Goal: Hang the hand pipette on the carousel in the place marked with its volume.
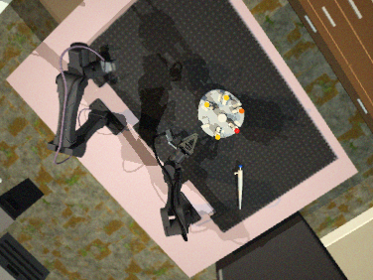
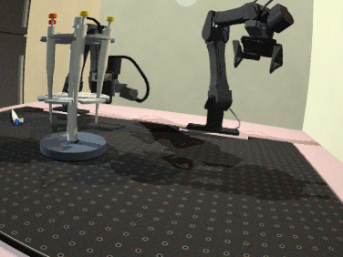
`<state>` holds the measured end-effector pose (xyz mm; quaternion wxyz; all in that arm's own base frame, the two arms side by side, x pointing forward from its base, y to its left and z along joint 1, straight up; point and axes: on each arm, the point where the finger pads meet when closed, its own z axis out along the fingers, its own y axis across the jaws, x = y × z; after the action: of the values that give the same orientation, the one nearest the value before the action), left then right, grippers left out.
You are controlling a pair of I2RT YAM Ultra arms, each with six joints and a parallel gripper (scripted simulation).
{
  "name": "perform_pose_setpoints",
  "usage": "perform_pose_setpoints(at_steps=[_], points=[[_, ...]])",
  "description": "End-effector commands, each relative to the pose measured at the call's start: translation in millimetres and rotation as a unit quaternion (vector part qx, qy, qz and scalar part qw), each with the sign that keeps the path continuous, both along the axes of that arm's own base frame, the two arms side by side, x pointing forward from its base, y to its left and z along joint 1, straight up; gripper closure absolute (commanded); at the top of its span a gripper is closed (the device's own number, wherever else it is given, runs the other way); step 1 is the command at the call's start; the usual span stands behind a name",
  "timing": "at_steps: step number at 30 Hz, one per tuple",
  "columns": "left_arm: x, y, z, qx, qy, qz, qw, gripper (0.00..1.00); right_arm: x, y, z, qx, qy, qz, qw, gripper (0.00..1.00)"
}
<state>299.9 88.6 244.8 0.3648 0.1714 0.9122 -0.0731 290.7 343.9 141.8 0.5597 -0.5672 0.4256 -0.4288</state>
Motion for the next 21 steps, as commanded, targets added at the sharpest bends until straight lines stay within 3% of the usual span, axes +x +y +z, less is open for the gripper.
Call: perform_pose_setpoints(at_steps=[1,14,17,21], points=[[4,2,8,0.002,-0.017,-0.003,1.0,0.0,-6,0,12,0.019,-0.004,0.004,1.0,0.51],[4,2,8,0.002,-0.017,-0.003,1.0,0.0,-6,0,12,0.019,-0.004,0.004,1.0,0.51],[4,2,8,0.002,-0.017,-0.003,1.0,0.0,8,5,20,0.027,-0.008,0.001,1.0,0.51],[4,2,8,0.002,-0.017,-0.003,1.0,0.0,11,6,7,0.014,-0.002,0.001,1.0,0.51]])
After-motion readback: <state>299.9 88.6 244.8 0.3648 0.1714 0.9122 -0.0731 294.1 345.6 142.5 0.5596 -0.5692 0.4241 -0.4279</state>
